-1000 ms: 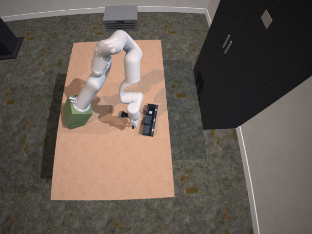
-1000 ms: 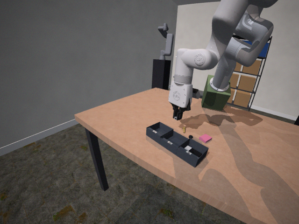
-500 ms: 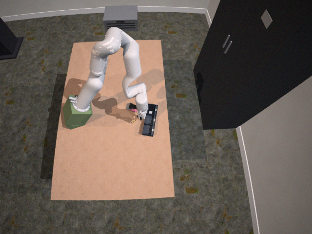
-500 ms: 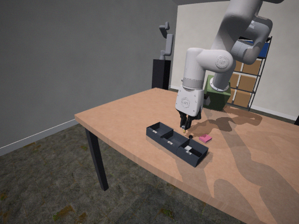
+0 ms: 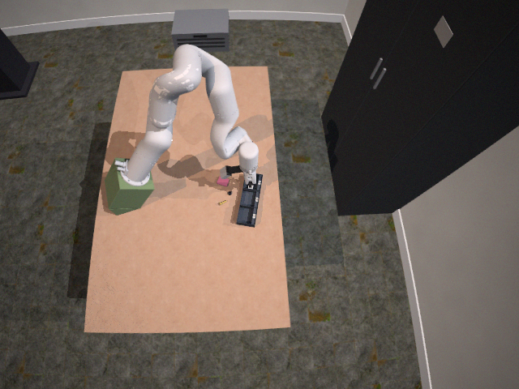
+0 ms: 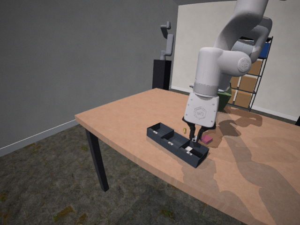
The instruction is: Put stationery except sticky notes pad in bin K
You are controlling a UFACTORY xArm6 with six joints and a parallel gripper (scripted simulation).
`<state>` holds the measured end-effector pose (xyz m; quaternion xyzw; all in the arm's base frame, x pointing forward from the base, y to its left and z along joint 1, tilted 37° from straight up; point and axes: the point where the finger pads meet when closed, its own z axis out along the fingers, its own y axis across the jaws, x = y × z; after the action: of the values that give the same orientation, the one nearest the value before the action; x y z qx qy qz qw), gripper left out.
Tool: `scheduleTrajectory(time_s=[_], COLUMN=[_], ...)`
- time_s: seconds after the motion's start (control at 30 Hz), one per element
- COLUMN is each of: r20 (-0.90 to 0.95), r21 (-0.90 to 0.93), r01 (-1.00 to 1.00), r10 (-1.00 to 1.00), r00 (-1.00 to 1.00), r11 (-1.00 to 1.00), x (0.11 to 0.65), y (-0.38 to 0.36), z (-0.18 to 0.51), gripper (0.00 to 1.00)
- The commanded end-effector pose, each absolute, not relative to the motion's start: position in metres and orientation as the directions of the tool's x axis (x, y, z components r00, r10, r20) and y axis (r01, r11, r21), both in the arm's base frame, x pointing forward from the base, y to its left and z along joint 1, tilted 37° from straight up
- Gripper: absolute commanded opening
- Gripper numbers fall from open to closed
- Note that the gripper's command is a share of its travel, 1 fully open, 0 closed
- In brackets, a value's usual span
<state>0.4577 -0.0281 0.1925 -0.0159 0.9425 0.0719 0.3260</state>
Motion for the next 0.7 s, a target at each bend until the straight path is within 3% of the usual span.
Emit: scheduleTrajectory(time_s=[0.0, 0.67], r20=[-0.617, -0.5], r21=[0.023, -0.341], r01=[-0.194, -0.607], r10=[-0.139, -0.685], r00=[-0.775, -0.53], r11=[0.981, 0.718], x=[0.4684, 0.4695], y=[-0.0179, -0.0165], z=[0.2015, 0.2026], gripper=[0.0, 0.0])
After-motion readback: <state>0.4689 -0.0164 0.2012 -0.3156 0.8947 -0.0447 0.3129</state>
